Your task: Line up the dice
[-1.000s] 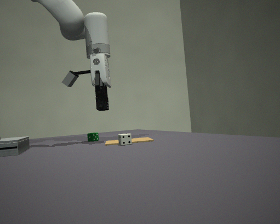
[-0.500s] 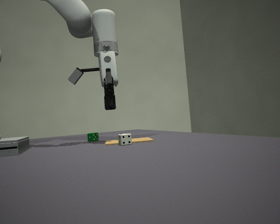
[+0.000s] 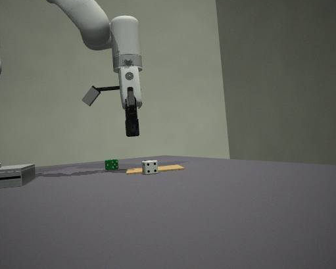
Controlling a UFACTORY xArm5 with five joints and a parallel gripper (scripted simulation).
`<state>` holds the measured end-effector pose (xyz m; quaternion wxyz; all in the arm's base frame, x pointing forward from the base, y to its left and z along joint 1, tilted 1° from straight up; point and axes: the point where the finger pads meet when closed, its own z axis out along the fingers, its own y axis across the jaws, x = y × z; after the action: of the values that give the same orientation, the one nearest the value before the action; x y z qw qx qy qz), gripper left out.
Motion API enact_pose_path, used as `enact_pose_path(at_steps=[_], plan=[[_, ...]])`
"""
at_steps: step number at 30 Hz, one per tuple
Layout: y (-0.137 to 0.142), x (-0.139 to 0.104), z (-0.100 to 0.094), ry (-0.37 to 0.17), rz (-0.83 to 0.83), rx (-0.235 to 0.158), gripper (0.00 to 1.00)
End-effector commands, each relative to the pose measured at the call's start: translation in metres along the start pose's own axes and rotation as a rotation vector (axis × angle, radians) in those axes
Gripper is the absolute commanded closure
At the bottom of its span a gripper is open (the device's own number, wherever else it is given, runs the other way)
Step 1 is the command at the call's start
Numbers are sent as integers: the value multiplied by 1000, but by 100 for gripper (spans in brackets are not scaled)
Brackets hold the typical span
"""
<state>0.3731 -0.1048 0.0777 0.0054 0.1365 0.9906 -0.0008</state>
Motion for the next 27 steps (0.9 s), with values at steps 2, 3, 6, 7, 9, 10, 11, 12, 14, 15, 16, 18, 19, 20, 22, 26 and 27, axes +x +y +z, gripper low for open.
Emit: enact_pose_path(at_steps=[2, 3, 6, 7, 9, 10, 11, 12, 14, 15, 16, 18, 19, 20, 22, 26, 27], plan=[[0, -2, 20, -4, 0, 0, 73], [0, -2, 24, -4, 0, 0, 73], [0, -2, 39, -4, 0, 0, 73], [0, -2, 44, -4, 0, 0, 73], [0, -2, 54, -4, 0, 0, 73], [0, -2, 58, -4, 0, 0, 73], [0, -2, 62, -4, 0, 0, 73], [0, -2, 66, -4, 0, 0, 73], [0, -2, 66, -4, 0, 0, 73], [0, -2, 69, -4, 0, 0, 73], [0, -2, 72, -4, 0, 0, 73], [0, -2, 77, -4, 0, 0, 73], [0, -2, 79, -4, 0, 0, 73], [0, -2, 80, -4, 0, 0, 73], [0, -2, 82, -4, 0, 0, 73], [0, -2, 82, -4, 0, 0, 73], [0, -2, 82, -4, 0, 0, 73]])
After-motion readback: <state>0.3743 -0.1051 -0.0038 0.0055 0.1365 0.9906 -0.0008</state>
